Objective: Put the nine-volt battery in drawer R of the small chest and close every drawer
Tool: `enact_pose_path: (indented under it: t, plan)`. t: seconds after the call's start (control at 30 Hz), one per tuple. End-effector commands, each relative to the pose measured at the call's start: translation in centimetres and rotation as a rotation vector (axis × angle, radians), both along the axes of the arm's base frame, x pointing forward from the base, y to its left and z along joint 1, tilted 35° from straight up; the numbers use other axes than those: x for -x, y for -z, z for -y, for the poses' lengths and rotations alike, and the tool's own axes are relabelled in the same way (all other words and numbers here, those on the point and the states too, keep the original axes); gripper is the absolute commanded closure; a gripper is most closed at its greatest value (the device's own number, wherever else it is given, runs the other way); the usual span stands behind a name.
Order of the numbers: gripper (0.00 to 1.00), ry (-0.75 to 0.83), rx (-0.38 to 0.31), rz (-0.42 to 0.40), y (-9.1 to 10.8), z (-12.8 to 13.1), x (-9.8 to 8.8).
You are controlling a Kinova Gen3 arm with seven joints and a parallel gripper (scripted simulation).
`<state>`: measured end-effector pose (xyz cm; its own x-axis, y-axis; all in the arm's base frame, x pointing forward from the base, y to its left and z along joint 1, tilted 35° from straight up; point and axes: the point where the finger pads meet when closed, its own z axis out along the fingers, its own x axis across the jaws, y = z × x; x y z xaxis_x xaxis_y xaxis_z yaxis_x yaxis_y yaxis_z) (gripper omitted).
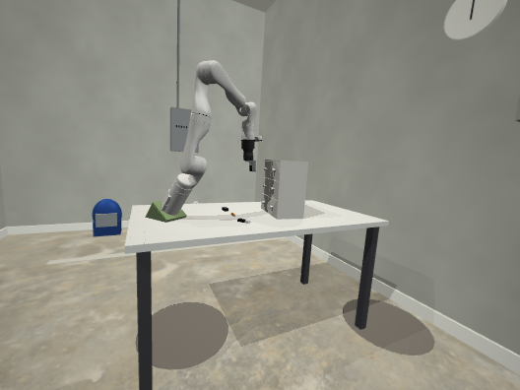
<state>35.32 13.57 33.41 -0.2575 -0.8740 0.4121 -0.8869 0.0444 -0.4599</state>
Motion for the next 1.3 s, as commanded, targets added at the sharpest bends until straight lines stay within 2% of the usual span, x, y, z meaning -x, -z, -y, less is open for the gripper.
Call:
enact_pose_path:
  t: [0.0,0.8,1.27]
  plan:
    - [0.0,-0.012,0.007,0.01,0.2,-0.1,0.1]
    - [0.0,-0.087,0.053,0.17,1.3,1.0,-1.9]
    - [0.0,-0.15,0.092,0.304,2.2,2.0,-3.6]
